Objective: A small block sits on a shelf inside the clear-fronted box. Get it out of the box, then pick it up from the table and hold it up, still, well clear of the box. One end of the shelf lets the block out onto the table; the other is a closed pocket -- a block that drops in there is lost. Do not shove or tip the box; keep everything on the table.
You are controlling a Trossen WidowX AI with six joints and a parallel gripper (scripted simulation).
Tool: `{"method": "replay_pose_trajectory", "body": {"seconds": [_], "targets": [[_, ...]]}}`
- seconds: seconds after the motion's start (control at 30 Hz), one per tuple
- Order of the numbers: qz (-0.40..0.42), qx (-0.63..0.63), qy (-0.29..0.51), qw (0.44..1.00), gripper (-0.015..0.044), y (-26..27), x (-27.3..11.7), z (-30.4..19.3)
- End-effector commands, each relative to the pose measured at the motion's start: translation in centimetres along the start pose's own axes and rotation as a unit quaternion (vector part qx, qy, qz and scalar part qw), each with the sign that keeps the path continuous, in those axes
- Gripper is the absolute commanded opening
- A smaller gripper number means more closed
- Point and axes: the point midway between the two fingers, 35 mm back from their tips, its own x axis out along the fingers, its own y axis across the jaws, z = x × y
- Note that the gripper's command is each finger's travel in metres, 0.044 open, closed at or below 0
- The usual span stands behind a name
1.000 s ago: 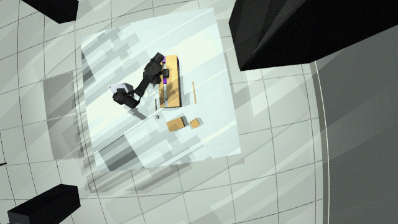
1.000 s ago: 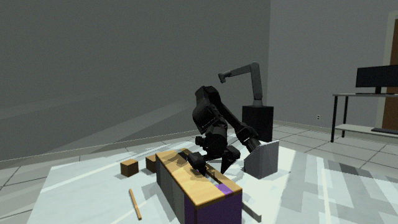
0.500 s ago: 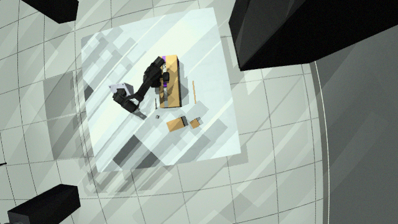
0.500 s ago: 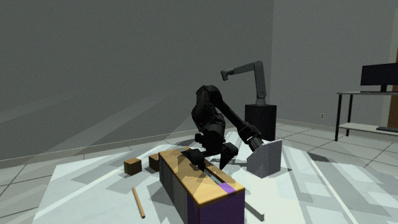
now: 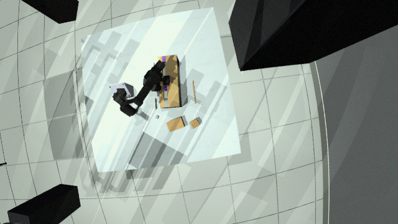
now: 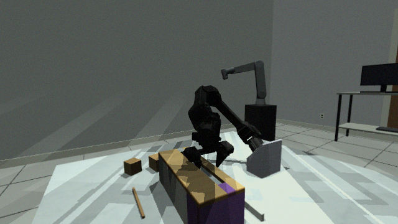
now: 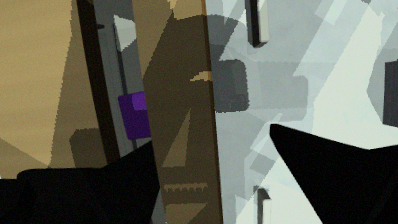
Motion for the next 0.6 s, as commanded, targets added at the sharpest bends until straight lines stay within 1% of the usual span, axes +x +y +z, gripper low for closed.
{"method": "replay_pose_trajectory", "body": {"seconds": [0.0, 0.57], "targets": [[0.001, 0.002, 0.000, 1.000, 0.0400, 0.1, 0.2, 1.0], [0.001, 0.002, -0.001, 1.000, 0.0400, 0.1, 0.7, 3.7]]}}
